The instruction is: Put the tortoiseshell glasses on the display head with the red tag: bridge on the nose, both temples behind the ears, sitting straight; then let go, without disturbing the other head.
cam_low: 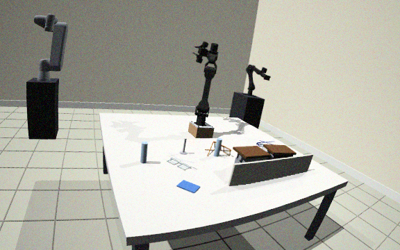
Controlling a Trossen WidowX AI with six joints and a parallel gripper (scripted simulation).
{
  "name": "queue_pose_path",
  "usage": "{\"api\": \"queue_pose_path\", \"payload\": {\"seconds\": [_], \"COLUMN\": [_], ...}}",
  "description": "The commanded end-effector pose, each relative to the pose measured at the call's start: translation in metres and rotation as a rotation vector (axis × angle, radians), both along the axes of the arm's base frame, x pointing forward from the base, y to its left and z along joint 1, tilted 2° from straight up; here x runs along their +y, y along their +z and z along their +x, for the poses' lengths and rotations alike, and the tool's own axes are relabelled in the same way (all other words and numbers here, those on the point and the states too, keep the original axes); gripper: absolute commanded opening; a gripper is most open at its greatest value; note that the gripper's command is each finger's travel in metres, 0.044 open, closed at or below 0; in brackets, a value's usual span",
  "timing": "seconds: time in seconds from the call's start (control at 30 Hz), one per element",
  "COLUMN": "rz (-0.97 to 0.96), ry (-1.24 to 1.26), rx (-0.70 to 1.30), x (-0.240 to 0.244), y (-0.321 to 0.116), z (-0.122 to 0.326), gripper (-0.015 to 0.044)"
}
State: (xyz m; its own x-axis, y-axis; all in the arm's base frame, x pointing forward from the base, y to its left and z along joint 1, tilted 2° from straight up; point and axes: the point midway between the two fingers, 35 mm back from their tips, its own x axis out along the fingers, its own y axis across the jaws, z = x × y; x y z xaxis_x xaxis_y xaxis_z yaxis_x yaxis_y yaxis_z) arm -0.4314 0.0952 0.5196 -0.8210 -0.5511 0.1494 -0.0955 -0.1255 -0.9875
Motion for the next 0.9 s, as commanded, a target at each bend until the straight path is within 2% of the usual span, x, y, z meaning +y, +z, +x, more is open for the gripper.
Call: {"api": "queue_pose_path", "payload": {"seconds": [0.0,0.17,0.3,0.43,0.63,0.87], "rz": [-0.13,-0.282,-0.529,-0.757,-1.148,-1.682], "ry": [-0.088,-0.183,-0.331,-0.453,-0.645,-0.85], "rx": [-0.094,-0.184,-0.293,-0.372,-0.41,-0.327], "x": [0.035,0.072,0.134,0.172,0.246,0.32], "y": [-0.01,-0.022,-0.044,-0.067,-0.1,-0.146], "z": [0.004,0.012,0.032,0.056,0.109,0.201], "gripper": [0.02,0.02,0.02,0.02,0.02,0.02]}}
